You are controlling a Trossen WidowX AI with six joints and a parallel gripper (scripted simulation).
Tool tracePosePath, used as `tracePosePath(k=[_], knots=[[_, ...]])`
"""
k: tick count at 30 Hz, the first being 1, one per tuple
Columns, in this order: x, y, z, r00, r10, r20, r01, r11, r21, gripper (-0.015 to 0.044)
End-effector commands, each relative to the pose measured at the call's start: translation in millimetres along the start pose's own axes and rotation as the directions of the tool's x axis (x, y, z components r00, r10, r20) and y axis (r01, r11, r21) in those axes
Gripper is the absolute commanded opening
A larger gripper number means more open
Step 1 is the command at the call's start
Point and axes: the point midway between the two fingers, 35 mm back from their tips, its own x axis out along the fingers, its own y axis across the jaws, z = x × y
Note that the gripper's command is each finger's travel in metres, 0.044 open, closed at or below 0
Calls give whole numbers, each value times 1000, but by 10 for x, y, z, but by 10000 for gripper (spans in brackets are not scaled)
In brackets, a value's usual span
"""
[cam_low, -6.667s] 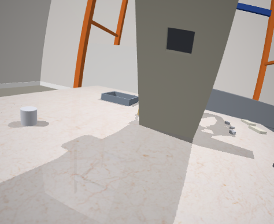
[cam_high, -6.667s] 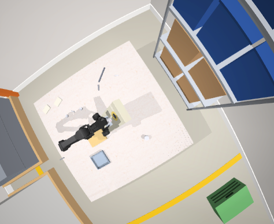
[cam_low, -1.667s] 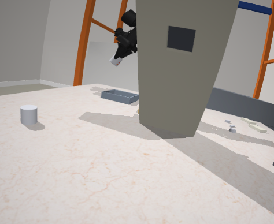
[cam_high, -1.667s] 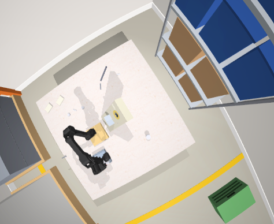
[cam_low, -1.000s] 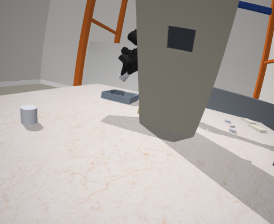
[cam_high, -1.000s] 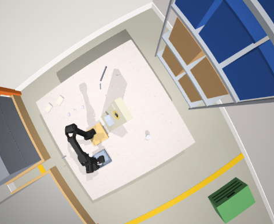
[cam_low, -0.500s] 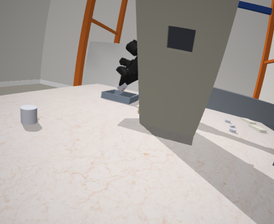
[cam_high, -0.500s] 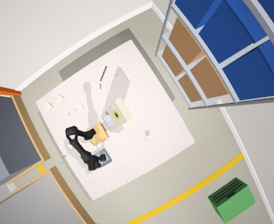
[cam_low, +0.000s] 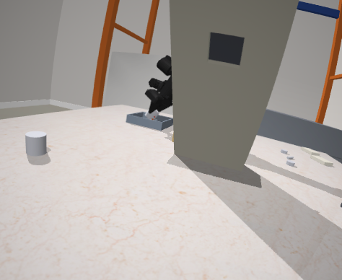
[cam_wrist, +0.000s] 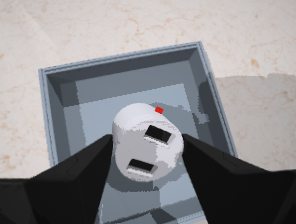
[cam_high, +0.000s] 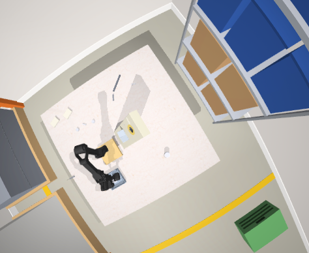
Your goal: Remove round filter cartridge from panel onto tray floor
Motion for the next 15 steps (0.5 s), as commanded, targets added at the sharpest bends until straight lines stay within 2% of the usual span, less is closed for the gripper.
tracePosePath(k=[1, 8, 11, 15], knots=[[-5, 0, 14, 1000, 0, 4, 0, 1000, 0, 263], [-5, 0, 14, 1000, 0, 4, 0, 1000, 0, 440], [-74, 0, 69, 1000, 0, 3, 0, 1000, 0, 440], [-525, -1, 316, 1000, 0, 1, 0, 1000, 0, 440]])
